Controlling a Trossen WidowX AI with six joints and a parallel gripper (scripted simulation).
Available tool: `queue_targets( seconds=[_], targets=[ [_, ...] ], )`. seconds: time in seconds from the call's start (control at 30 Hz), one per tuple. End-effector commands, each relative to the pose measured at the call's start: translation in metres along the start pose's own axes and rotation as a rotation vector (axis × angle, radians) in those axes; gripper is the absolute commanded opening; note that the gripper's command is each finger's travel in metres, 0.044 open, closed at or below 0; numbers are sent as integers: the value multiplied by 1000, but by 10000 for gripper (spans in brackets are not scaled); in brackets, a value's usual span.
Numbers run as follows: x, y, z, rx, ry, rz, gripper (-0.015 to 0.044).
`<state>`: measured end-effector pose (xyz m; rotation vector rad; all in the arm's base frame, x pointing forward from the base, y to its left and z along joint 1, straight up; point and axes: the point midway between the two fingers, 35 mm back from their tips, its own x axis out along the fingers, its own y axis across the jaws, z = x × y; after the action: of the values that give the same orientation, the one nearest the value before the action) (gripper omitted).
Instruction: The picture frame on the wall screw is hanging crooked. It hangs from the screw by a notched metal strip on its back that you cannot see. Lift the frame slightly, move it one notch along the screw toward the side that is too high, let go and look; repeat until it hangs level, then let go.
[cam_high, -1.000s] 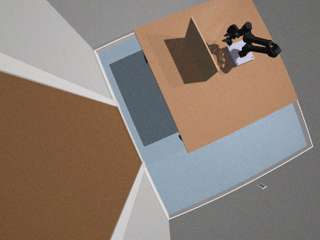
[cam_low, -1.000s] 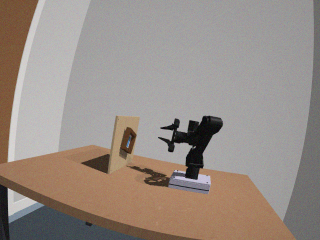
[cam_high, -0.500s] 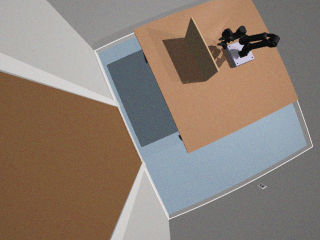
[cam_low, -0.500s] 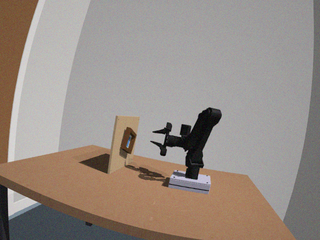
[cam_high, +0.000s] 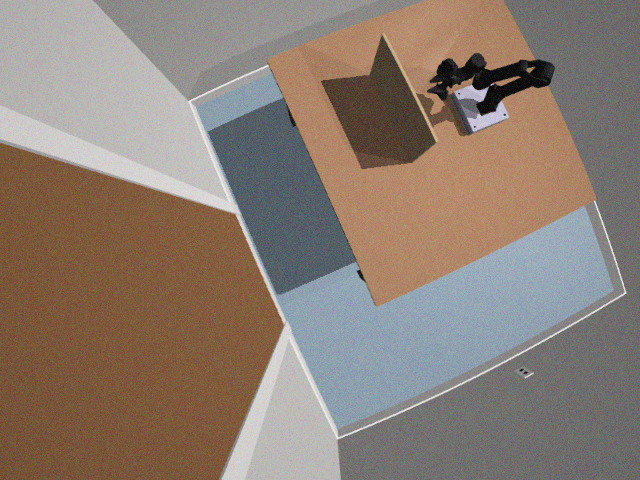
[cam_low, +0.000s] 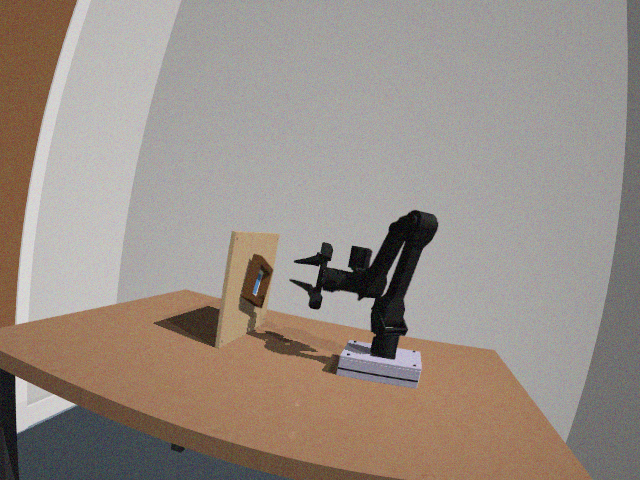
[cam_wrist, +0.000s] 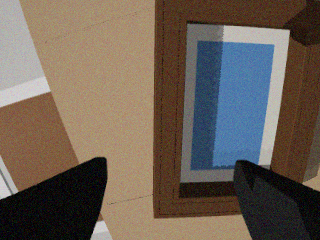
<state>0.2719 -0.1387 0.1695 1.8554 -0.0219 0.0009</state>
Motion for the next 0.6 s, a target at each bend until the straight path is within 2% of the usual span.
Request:
queue_targets(
  seconds=[0.0,0.1,0.57],
  targets=[
    [33,1,-1,-8,3,5,260],
    [49,-1,-3,-8,3,6,260],
    [49,-1,-3,-8,3,6,260]
  ],
)
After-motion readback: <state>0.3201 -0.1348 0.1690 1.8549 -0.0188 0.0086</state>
